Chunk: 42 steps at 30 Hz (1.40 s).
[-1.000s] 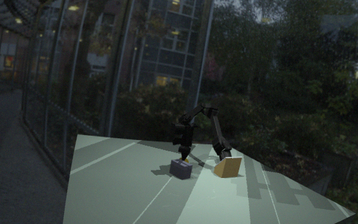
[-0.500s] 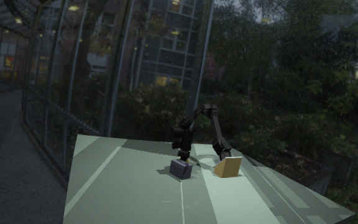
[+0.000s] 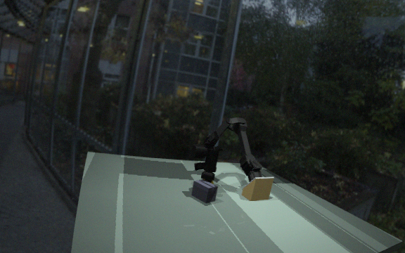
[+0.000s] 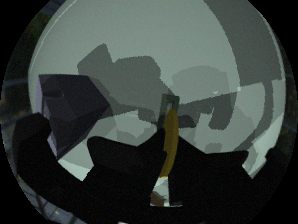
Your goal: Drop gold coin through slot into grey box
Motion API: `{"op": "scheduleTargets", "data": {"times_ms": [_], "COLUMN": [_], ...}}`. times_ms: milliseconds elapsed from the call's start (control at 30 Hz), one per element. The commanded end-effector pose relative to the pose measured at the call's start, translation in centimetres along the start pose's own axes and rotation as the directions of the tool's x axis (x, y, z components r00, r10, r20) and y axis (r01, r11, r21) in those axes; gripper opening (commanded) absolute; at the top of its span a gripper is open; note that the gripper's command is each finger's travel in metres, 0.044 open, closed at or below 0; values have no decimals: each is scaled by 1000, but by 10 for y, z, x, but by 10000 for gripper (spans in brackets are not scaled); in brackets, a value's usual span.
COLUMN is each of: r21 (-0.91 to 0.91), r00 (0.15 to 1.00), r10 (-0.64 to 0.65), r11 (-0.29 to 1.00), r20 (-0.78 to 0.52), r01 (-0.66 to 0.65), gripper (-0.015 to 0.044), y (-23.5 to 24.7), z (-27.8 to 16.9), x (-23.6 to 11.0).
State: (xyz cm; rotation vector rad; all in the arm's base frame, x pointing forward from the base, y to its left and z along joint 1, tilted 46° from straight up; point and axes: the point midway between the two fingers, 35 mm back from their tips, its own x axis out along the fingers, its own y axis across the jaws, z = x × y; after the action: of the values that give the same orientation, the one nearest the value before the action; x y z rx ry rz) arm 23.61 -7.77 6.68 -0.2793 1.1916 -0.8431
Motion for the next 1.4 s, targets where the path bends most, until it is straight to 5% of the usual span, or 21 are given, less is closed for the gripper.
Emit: {"op": "scheduleTargets", "data": {"times_ms": [0, 500, 1367], "r21": [-5, -56, -21], "r00": [1000, 1000, 1000], "r10": [-3, 21, 14], "r11": [1000, 998, 1000], "r20": [2, 15, -3], "r01": [3, -20, -14], "gripper": [0, 0, 0], "y": [0, 5, 6], "z": [0, 2, 2], "x": [0, -8, -71]}}
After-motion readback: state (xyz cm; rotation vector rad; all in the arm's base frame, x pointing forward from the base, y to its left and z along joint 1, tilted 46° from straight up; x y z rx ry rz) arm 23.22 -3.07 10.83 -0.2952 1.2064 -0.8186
